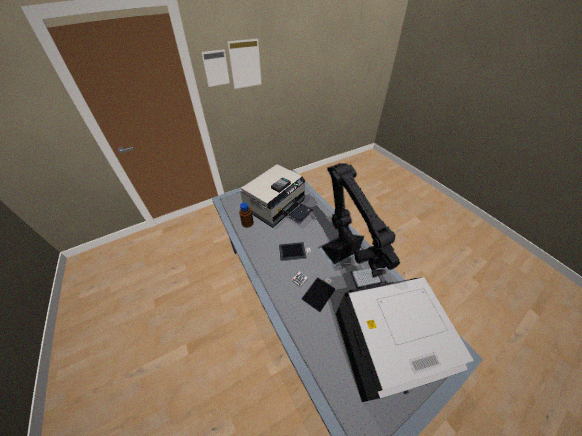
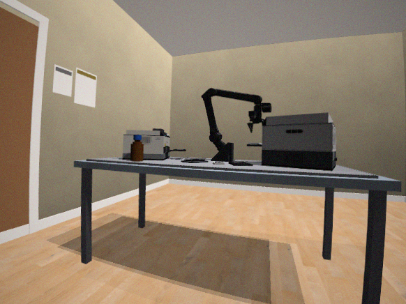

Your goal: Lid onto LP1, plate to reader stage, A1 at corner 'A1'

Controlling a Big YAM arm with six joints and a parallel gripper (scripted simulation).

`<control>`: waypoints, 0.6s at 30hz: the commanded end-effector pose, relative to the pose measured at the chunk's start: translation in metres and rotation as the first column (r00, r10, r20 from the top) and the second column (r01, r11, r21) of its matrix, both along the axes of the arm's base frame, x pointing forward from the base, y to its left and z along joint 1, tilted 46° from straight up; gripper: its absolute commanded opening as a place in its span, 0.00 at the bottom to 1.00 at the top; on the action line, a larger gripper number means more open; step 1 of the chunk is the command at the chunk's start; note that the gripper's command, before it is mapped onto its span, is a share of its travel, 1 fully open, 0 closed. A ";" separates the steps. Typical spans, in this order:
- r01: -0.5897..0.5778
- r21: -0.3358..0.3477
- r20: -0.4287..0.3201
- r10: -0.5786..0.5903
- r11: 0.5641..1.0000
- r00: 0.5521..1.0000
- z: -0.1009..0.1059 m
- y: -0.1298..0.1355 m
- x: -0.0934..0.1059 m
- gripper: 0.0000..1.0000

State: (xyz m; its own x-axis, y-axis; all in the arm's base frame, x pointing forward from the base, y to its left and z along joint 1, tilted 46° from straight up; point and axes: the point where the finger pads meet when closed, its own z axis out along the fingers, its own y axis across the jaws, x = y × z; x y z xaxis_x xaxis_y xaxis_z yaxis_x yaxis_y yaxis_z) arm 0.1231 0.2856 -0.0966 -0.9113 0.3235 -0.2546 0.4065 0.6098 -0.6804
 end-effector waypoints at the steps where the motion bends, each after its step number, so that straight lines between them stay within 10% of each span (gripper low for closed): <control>1: 0.002 0.051 0.024 -0.004 0.999 1.000 0.012 0.029 0.006 1.00; 12: -0.018 0.022 -0.003 0.018 1.000 1.000 0.000 0.019 0.000 1.00; 13: -0.046 0.033 -0.029 0.047 0.998 0.998 0.006 0.016 0.006 0.00; 18: -0.045 0.037 -0.043 0.046 0.998 0.998 0.023 0.004 0.020 0.00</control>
